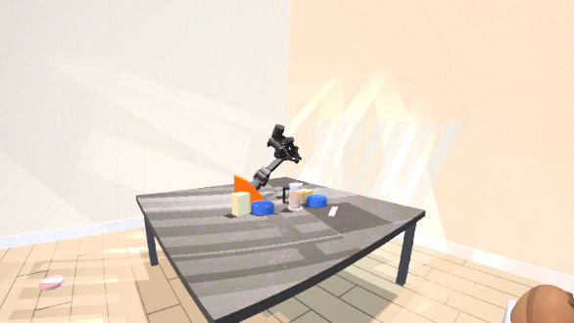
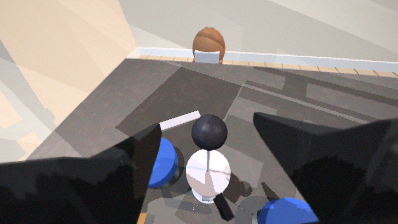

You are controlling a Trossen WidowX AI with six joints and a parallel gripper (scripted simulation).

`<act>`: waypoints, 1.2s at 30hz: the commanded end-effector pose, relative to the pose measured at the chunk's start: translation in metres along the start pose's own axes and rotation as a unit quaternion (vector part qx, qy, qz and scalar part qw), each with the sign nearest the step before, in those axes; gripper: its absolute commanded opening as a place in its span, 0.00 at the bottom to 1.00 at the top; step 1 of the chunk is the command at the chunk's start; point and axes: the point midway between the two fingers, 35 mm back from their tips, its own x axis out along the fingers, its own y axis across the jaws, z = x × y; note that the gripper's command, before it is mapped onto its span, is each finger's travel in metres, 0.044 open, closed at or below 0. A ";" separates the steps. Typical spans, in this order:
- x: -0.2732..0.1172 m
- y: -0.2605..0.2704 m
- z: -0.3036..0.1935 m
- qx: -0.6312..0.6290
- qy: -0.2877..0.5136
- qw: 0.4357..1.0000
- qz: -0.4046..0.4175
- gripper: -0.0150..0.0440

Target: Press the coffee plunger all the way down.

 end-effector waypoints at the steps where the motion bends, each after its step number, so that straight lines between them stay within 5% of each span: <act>1: 0.001 -0.001 -0.002 0.006 0.001 1.000 -0.001 0.78; 8: 0.001 -0.001 -0.002 0.006 0.001 1.000 -0.001 0.47; 36: 0.015 -0.007 -0.022 0.004 0.012 1.000 -0.005 0.46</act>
